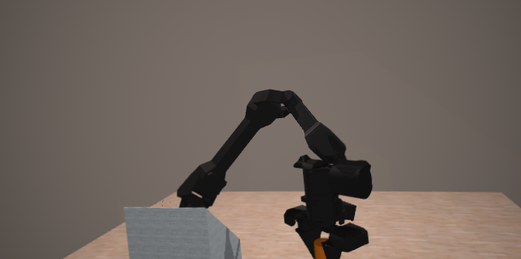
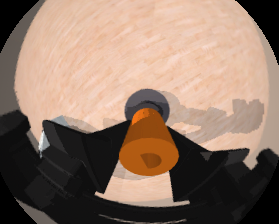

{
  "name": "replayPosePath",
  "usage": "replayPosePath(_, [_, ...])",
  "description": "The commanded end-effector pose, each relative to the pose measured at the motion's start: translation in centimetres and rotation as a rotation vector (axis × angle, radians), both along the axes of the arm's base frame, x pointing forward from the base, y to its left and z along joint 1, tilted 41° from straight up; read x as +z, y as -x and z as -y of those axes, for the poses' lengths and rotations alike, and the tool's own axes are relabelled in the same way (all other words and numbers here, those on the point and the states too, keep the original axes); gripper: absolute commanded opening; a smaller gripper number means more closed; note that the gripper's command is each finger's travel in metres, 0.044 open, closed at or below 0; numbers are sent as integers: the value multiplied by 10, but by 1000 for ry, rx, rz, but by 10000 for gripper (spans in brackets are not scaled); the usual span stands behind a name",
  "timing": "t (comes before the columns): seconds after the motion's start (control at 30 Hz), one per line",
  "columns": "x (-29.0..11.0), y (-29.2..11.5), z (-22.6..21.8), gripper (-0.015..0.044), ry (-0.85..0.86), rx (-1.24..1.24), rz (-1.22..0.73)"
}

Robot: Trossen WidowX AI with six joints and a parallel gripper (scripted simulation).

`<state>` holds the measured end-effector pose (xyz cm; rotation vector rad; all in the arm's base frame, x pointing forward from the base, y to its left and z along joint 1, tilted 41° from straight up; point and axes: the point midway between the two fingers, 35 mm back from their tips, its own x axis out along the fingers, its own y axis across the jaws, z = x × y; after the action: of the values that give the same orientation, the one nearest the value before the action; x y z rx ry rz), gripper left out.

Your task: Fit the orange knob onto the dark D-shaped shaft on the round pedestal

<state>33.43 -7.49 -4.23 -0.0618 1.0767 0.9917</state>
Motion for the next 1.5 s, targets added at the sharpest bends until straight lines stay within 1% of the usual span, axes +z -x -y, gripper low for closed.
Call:
replayPosePath(0.0, [1,-2,-1,0,1,6,7])
replayPosePath(0.63, [3,0,2,0,1,6,7])
replayPosePath(0.9, [1,-1,2,0,24,164,142])
replayPosePath(1.47, [0,0,-1,0,24,164,142])
